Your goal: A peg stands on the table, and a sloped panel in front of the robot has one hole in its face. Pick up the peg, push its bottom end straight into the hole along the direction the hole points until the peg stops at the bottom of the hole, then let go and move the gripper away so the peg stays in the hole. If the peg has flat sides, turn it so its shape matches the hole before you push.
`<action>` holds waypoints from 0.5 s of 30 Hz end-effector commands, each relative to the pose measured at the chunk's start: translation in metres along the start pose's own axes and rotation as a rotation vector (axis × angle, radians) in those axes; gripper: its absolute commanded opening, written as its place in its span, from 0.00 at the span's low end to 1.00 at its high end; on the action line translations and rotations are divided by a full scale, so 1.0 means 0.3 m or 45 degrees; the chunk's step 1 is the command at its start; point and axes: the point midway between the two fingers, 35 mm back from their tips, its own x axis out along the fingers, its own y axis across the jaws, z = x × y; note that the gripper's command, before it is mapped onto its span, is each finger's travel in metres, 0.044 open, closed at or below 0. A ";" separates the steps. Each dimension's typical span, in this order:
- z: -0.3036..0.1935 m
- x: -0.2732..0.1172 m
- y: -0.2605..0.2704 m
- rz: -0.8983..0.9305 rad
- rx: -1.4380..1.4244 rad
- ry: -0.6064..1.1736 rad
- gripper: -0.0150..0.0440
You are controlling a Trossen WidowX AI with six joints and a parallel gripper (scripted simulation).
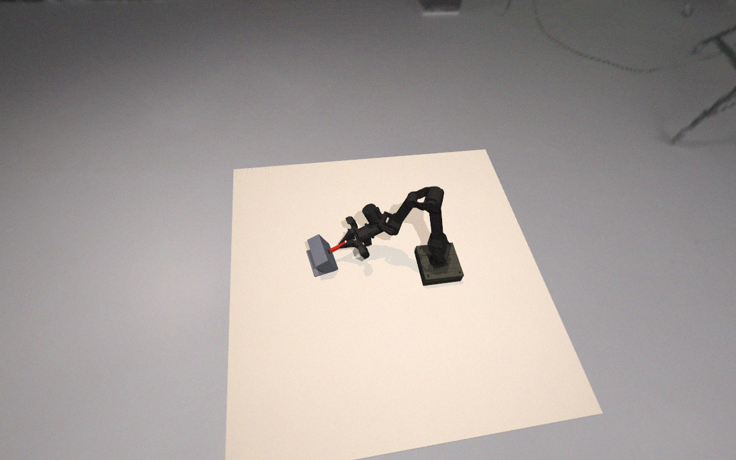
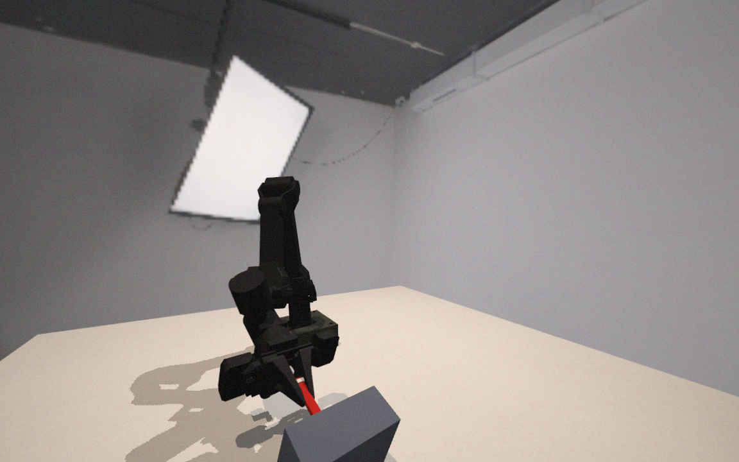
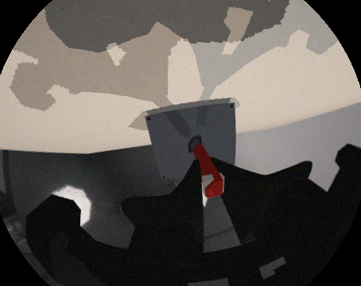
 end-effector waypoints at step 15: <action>0.003 -0.001 0.002 0.001 0.000 0.000 0.25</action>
